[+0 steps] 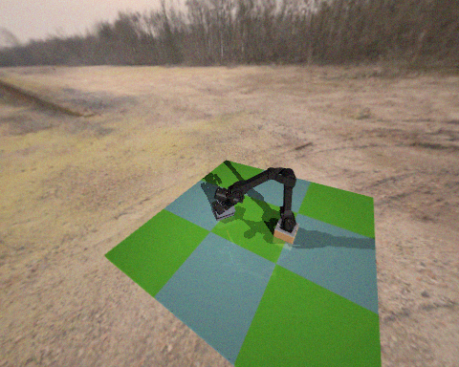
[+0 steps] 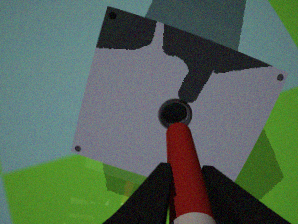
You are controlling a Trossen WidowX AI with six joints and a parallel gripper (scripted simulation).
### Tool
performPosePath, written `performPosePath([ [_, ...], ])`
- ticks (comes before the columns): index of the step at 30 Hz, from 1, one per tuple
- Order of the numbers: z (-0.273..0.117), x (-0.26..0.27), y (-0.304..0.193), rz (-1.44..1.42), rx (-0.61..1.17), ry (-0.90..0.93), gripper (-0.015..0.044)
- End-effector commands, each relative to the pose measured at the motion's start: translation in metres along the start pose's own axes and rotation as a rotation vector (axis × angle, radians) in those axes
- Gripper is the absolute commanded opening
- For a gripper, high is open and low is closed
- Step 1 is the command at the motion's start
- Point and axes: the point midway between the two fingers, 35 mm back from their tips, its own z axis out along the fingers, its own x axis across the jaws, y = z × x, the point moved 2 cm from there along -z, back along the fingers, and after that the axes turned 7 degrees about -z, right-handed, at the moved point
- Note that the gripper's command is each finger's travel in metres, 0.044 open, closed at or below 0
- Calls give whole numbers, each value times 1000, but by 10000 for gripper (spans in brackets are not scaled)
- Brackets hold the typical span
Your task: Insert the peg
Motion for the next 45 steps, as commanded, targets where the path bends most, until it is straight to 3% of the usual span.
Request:
performPosePath([
  [1,3,0,0,-3,-4,0,0],
  [18,25,0,0,-1,-6,0,0],
  [45,29,0,0,3,-7,-3,0],
])
